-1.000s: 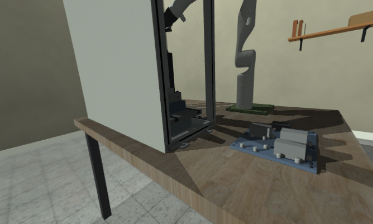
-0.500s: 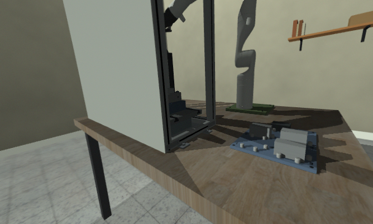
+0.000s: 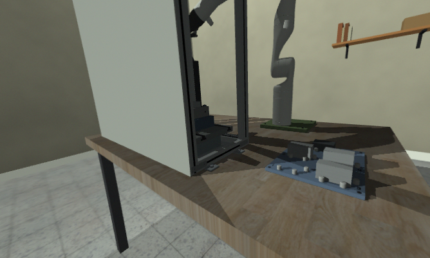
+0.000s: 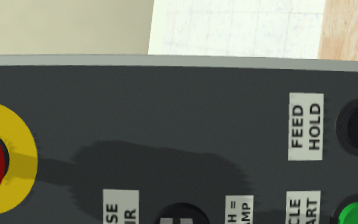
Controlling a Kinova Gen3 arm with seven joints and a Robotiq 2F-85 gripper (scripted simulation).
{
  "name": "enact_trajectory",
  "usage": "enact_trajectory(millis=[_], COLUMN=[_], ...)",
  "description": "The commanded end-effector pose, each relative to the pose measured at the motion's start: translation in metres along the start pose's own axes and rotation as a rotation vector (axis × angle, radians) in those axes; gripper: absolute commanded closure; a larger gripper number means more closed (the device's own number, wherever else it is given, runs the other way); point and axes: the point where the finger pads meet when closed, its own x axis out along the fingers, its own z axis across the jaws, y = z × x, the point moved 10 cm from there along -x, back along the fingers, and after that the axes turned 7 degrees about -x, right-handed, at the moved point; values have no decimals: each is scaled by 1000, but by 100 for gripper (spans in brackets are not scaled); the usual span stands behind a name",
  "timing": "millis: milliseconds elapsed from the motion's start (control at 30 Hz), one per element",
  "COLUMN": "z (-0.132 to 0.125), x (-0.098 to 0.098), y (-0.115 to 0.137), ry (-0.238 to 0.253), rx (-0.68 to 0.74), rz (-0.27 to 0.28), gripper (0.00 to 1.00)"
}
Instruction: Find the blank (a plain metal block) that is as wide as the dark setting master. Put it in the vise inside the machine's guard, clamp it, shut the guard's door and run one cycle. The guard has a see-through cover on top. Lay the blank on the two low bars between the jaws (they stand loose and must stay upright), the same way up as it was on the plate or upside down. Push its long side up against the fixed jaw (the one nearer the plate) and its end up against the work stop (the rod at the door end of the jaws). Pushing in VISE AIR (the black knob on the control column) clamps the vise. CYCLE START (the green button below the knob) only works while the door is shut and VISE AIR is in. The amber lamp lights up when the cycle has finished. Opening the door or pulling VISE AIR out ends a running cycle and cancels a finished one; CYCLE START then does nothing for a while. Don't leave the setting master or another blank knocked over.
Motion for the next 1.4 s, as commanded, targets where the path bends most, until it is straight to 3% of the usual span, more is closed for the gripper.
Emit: enact_trajectory(millis=[0, 1367], z=[2, 2], x=[1, 7], y=[-1, -1], ry=[-3, -3], rx=[-6, -6], rz=[-1, -1], gripper=[90, 90])
